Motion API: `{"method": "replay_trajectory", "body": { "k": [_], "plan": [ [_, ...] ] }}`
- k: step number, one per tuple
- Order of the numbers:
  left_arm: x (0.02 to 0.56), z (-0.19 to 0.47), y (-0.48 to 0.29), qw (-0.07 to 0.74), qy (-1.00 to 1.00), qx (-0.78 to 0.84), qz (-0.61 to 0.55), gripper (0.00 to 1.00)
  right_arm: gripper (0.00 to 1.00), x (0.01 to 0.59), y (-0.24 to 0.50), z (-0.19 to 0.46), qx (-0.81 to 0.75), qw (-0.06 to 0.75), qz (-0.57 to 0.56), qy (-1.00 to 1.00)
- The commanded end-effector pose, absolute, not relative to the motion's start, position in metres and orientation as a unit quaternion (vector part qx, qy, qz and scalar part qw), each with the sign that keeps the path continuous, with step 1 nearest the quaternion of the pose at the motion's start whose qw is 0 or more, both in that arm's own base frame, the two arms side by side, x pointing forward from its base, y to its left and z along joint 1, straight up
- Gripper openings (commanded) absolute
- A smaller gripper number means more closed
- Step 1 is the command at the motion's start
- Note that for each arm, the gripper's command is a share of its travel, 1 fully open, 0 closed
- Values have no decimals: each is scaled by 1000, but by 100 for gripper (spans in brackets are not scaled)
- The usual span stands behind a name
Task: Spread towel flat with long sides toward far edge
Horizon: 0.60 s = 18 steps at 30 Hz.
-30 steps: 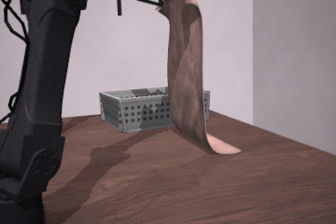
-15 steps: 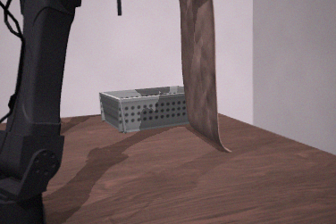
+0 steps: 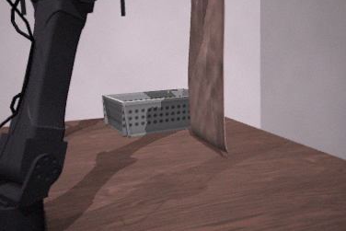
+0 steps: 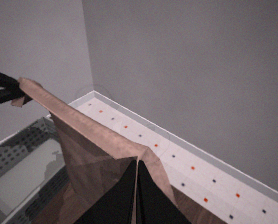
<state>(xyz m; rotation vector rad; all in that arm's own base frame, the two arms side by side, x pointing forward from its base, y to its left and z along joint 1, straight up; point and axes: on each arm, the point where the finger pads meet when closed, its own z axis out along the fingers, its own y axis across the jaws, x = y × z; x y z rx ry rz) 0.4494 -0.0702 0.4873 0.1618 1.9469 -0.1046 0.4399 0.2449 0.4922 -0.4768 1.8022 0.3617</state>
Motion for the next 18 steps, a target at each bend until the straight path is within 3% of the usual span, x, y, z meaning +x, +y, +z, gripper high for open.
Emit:
{"method": "replay_trajectory", "body": {
  "k": [1, 18],
  "plan": [
    [439, 510, -69, 580, 811, 59, -45, 0, 0, 438, 241, 504, -192, 594, 152, 766],
    [439, 514, -69, 587, 806, 59, -46, 0, 0, 436, 240, 507, -193, 597, 152, 764]
  ]
}}
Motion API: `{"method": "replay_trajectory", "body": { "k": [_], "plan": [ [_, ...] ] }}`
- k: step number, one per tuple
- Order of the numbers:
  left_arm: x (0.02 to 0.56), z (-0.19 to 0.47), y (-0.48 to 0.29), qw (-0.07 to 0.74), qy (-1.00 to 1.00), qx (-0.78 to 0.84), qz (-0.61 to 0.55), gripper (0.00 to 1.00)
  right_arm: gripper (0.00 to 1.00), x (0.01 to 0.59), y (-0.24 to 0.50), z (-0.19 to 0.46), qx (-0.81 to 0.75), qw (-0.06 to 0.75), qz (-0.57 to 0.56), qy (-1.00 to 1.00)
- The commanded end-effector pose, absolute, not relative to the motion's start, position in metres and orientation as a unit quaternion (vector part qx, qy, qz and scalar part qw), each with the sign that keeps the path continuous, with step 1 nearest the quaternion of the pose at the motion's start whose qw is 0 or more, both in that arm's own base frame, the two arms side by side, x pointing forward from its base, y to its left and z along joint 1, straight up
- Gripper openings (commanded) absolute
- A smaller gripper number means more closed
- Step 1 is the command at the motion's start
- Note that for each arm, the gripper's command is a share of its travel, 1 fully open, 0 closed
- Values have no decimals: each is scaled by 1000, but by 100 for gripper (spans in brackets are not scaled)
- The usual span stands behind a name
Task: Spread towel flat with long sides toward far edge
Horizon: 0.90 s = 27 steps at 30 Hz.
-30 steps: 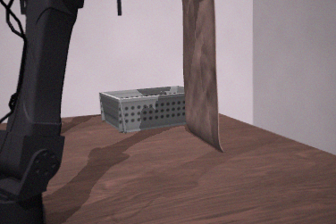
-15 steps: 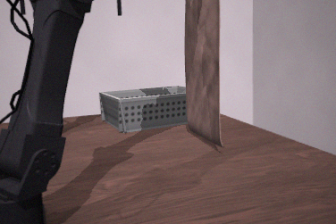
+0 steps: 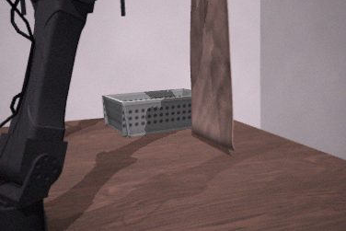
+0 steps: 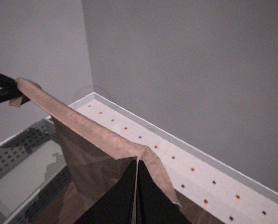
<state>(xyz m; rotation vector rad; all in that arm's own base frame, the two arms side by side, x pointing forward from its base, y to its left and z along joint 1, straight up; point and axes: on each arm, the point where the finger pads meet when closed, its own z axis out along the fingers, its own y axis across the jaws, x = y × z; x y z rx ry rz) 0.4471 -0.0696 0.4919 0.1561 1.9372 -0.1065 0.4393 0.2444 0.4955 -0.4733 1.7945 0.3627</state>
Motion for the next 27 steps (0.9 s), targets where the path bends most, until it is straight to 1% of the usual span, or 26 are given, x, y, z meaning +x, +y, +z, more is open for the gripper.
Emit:
{"method": "replay_trajectory", "body": {
  "k": [1, 6, 7, 9, 10, 14, 15, 17, 18, 20, 21, 22, 26, 27],
  "plan": [
    [451, 508, -70, 586, 807, 58, -45, 0, 0, 447, 236, 509, -184, 605, 149, 760],
    [461, 508, -70, 593, 802, 57, -45, 0, 0, 456, 232, 509, -178, 611, 145, 758],
    [475, 508, -70, 603, 794, 54, -44, 0, 0, 469, 226, 509, -168, 619, 140, 754],
    [475, 508, -70, 603, 794, 54, -44, 0, 0, 469, 226, 509, -168, 619, 140, 754],
    [493, 509, -70, 617, 784, 51, -43, 0, 0, 486, 219, 509, -157, 629, 134, 750],
    [493, 509, -70, 617, 784, 51, -43, 0, 0, 486, 219, 509, -157, 629, 134, 750],
    [514, 509, -70, 631, 773, 48, -43, 0, 0, 505, 210, 509, -145, 640, 127, 744],
    [514, 509, -70, 631, 773, 48, -43, 0, 0, 505, 210, 509, -145, 640, 127, 744],
    [535, 509, -72, 646, 760, 47, -43, 0, 0, 530, 204, 491, -133, 648, 120, 740],
    [535, 509, -72, 646, 760, 47, -43, 0, 0, 524, 202, 510, -131, 663, 123, 726],
    [556, 510, -75, 672, 738, 45, -45, 0, 0, 549, 198, 491, -130, 678, 126, 713],
    [556, 510, -75, 672, 738, 45, -45, 0, 0, 536, 190, 511, -112, 717, 124, 677],
    [556, 510, -75, 672, 738, 45, -45, 0, 0, 533, 201, 511, -119, 716, 130, 676],
    [582, 491, -78, 687, 723, 44, -45, 0, 0, 558, 185, 506, -106, 742, 126, 650]
  ]
}}
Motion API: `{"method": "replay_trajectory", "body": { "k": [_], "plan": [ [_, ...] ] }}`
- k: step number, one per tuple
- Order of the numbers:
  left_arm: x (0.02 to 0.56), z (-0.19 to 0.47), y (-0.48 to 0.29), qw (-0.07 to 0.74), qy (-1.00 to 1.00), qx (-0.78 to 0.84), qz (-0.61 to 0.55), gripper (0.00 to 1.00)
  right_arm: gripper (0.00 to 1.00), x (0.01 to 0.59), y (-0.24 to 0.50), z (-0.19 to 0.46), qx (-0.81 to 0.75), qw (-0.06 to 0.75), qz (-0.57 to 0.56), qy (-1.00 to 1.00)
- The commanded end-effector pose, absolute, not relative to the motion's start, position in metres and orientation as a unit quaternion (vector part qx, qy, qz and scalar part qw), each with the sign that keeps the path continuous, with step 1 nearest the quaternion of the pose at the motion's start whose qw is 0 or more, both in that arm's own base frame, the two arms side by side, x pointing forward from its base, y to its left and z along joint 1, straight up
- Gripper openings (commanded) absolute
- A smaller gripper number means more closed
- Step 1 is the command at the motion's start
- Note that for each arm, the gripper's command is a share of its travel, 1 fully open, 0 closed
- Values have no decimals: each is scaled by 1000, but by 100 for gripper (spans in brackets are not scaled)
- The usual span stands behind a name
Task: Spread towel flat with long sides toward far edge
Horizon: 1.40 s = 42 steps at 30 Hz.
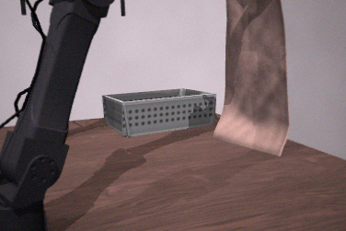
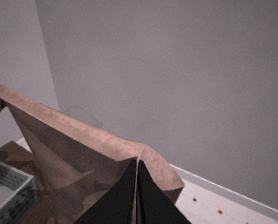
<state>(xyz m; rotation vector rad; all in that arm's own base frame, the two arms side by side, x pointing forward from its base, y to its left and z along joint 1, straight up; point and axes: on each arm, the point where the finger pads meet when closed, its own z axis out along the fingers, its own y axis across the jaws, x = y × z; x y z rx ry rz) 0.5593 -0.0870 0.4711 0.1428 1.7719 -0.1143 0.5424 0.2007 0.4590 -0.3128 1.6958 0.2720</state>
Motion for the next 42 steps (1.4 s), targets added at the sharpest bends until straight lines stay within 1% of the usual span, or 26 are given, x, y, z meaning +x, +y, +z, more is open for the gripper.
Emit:
{"method": "replay_trajectory", "body": {
  "k": [1, 2, 3, 4, 5, 6, 7, 9, 10, 11, 14, 20, 21, 22, 24, 25, 26, 27, 28, 29, 36, 38, 42],
  "plan": [
    [582, 491, -78, 687, 723, 44, -45, 0, 0, 558, 185, 506, -106, 742, 126, 650],
    [582, 491, -78, 687, 723, 44, -45, 0, 0, 558, 185, 506, -106, 742, 126, 650],
    [568, 511, -76, 729, 681, 41, -48, 0, 0, 555, 182, 511, -100, 757, 122, 635],
    [568, 511, -76, 741, 668, 40, -49, 0, 0, 555, 182, 511, -98, 762, 122, 629],
    [568, 511, -76, 741, 668, 40, -49, 0, 0, 554, 183, 511, -96, 767, 123, 622],
    [568, 511, -76, 741, 668, 41, -50, 0, 0, 565, 193, 491, -102, 755, 125, 635],
    [568, 511, -76, 741, 668, 41, -50, 0, 0, 565, 194, 491, -102, 755, 125, 635],
    [568, 511, -76, 741, 668, 41, -50, 0, 0, 565, 191, 495, -100, 758, 124, 632],
    [568, 511, -76, 741, 668, 41, -50, 0, 0, 561, 189, 511, -98, 769, 126, 619],
    [562, 531, -76, 755, 652, 40, -51, 0, 0, 561, 189, 511, -98, 769, 126, 619],
    [574, 514, -77, 745, 664, 40, -50, 0, 0, 561, 189, 511, -98, 769, 126, 619],
    [575, 512, -77, 744, 665, 40, -50, 0, 0, 561, 189, 511, -98, 769, 126, 619],
    [594, 511, -79, 771, 634, 38, -51, 0, 0, 578, 177, 511, -85, 795, 122, 589],
    [599, 491, -79, 780, 622, 37, -51, 0, 0, 579, 177, 510, -83, 800, 120, 582],
    [599, 491, -79, 780, 622, 37, -51, 0, 0, 578, 177, 510, -83, 800, 120, 582],
    [607, 511, -80, 818, 572, 34, -54, 0, 0, 591, 171, 511, -74, 823, 117, 552],
    [612, 493, -81, 812, 580, 34, -53, 0, 0, 591, 171, 511, -74, 823, 117, 552],
    [607, 511, -80, 823, 565, 33, -54, 0, 0, 591, 171, 511, -74, 823, 117, 552],
    [607, 511, -80, 823, 565, 33, -54, 0, 0, 591, 171, 511, -74, 823, 117, 552],
    [616, 511, -81, 839, 540, 31, -55, 0, 0, 600, 167, 511, -69, 835, 115, 533],
    [619, 511, -81, 845, 531, 31, -55, 0, 0, 603, 166, 511, -67, 840, 114, 526],
    [605, 531, -79, 853, 518, 30, -56, 0, 0, 588, 170, 529, -69, 846, 121, 514],
    [610, 523, -80, 850, 523, 30, -56, 0, 0, 597, 172, 515, -70, 840, 119, 524]
  ]
}}
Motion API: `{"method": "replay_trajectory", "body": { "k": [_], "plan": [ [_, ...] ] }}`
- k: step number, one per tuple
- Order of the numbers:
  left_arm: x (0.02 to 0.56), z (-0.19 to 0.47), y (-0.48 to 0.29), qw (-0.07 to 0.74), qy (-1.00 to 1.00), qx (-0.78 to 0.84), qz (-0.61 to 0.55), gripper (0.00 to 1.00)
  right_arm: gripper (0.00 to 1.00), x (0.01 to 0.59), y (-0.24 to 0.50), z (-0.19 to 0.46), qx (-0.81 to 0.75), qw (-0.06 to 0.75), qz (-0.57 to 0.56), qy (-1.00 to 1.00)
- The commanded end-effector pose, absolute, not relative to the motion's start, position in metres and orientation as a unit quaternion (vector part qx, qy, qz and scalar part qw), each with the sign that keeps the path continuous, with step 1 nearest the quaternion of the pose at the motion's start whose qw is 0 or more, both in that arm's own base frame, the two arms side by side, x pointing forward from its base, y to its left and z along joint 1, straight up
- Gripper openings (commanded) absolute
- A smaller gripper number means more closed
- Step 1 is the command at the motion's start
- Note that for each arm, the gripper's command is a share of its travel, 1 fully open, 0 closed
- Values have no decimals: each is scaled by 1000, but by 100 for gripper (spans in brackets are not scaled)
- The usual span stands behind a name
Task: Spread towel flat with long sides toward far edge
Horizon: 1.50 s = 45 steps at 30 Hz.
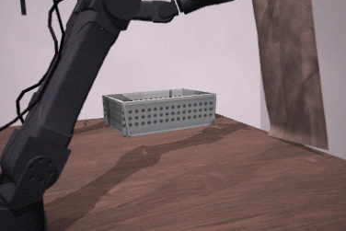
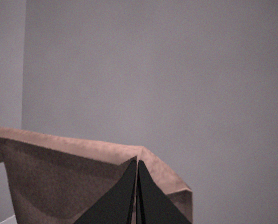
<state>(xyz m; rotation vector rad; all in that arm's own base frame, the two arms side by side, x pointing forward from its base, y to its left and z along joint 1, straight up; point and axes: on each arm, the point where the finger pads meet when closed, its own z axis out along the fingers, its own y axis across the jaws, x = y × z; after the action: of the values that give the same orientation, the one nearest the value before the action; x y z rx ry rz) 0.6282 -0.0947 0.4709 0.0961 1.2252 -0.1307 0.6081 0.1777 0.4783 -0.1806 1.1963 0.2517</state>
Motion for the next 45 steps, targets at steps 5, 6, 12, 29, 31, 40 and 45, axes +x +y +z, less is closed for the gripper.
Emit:
{"method": "replay_trajectory", "body": {
  "k": [5, 6, 12, 29, 31, 40, 45],
  "plan": [
    [608, 515, -80, 836, 545, 32, -55, 0, 0, 595, 172, 499, -74, 821, 116, 554],
    [608, 515, -80, 836, 545, 32, -55, 0, 0, 595, 172, 499, -74, 821, 116, 553],
    [615, 480, -81, 809, 585, 34, -53, 0, 0, 596, 172, 480, -78, 803, 113, 579],
    [613, 469, -80, 796, 602, 35, -52, 0, 0, 594, 172, 470, -81, 788, 111, 600],
    [613, 469, -80, 796, 602, 35, -52, 0, 0, 594, 171, 472, -81, 790, 111, 598],
    [613, 469, -80, 796, 602, 35, -52, 0, 0, 594, 171, 473, -81, 790, 111, 597],
    [613, 469, -80, 796, 602, 35, -52, 0, 0, 594, 171, 473, -81, 790, 111, 597]
  ]
}}
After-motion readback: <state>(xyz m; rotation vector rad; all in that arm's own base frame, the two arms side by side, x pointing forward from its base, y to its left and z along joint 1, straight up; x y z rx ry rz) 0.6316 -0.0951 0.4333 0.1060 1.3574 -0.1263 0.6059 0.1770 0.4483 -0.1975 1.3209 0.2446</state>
